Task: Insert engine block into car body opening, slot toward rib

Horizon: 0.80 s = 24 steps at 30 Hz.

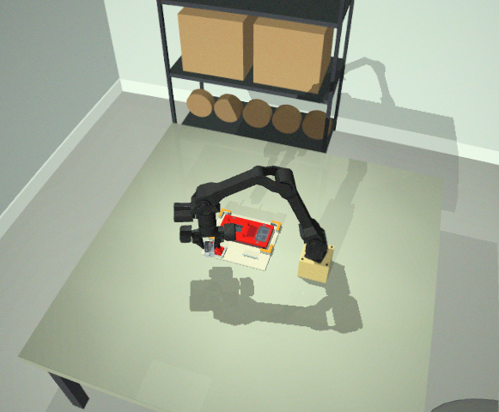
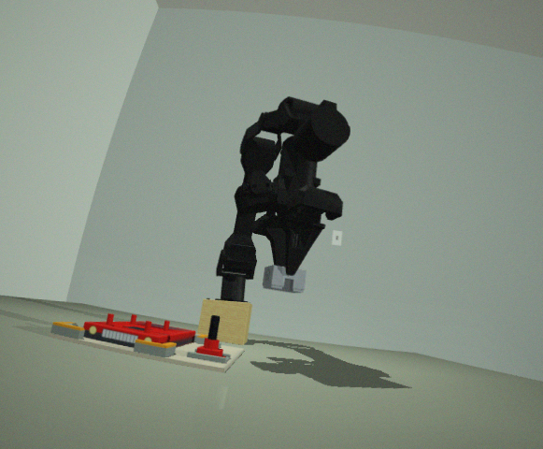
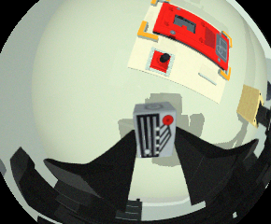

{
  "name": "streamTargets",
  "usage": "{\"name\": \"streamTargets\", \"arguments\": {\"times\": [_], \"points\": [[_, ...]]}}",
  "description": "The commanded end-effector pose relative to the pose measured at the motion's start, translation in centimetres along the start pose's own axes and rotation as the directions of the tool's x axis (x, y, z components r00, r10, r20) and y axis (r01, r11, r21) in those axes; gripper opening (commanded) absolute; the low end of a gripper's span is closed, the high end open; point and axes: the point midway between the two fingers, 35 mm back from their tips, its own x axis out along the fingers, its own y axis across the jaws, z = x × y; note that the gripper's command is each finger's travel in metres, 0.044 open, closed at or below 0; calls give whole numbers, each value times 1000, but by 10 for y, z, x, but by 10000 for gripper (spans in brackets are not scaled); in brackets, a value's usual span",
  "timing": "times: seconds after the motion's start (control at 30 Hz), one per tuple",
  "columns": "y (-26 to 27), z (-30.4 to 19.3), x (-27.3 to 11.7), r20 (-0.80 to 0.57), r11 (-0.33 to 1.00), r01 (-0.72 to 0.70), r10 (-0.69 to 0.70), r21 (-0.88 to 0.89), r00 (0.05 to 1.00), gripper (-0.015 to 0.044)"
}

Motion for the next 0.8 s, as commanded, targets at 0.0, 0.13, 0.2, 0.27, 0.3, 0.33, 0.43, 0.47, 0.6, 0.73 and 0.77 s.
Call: {"name": "streamTargets", "arguments": {"times": [0.0,0.13,0.2,0.27,0.3,0.33,0.43,0.47,0.6,0.73,0.77], "points": [[-4,11,5,-2,998,5,-5,-70,1000,0],[-7,24,9,-1,990,5,-5,-141,1000,0],[-9,30,11,-1,984,5,-5,-177,1000,0],[-11,36,13,0,977,5,-5,-212,1000,0],[-12,39,14,0,973,5,-5,-230,1000,0],[-13,42,15,0,969,5,-5,-248,1000,0],[-16,51,18,1,954,5,-5,-301,1000,0],[-17,54,19,1,948,5,-5,-319,1000,0],[-21,66,23,2,922,6,-6,-387,1000,0],[-26,78,26,3,890,7,-6,-455,1000,0],[-27,81,27,4,882,7,-6,-472,1000,0]]}}
